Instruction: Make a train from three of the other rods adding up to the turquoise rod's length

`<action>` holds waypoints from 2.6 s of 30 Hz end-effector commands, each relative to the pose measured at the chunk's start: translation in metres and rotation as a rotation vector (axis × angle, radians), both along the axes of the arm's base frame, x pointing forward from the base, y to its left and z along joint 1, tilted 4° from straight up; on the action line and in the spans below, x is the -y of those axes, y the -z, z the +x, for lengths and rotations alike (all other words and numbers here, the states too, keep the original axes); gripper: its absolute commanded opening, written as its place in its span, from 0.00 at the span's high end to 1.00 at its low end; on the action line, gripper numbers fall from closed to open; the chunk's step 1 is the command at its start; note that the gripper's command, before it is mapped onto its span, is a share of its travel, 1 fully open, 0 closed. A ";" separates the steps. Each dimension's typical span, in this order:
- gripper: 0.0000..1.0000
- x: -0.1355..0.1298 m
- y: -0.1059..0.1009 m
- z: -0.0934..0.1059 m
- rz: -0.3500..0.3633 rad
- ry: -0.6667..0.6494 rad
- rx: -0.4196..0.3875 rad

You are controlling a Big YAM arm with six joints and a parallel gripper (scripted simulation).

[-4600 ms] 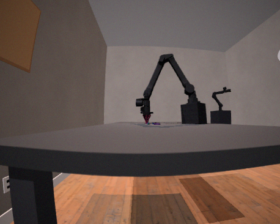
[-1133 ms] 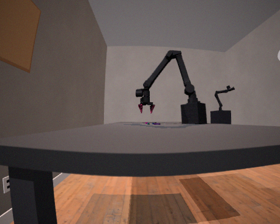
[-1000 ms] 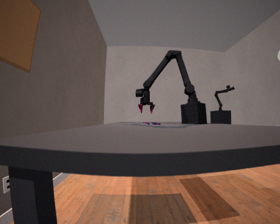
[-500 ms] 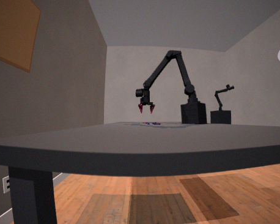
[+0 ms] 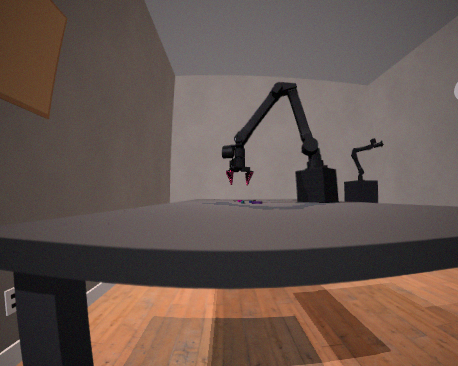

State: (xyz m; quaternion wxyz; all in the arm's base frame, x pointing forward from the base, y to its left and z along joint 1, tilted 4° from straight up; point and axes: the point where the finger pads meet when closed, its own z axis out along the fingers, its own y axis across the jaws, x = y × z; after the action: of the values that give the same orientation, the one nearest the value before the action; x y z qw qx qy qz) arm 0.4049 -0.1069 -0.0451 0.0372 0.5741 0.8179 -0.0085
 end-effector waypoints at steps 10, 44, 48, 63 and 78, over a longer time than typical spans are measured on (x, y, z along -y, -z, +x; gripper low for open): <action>0.00 -0.032 0.009 0.003 -0.002 -0.023 -0.004; 0.76 -0.243 0.039 -0.053 -0.007 -0.215 -0.012; 0.76 -0.243 0.039 -0.053 -0.007 -0.215 -0.012; 0.76 -0.243 0.039 -0.053 -0.007 -0.215 -0.012; 0.76 -0.242 0.044 -0.054 -0.007 -0.212 -0.011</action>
State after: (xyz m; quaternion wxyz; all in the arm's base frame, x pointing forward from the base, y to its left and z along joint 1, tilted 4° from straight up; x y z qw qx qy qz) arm 0.3515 0.1351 -0.0811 0.0365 0.4784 0.8773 -0.0076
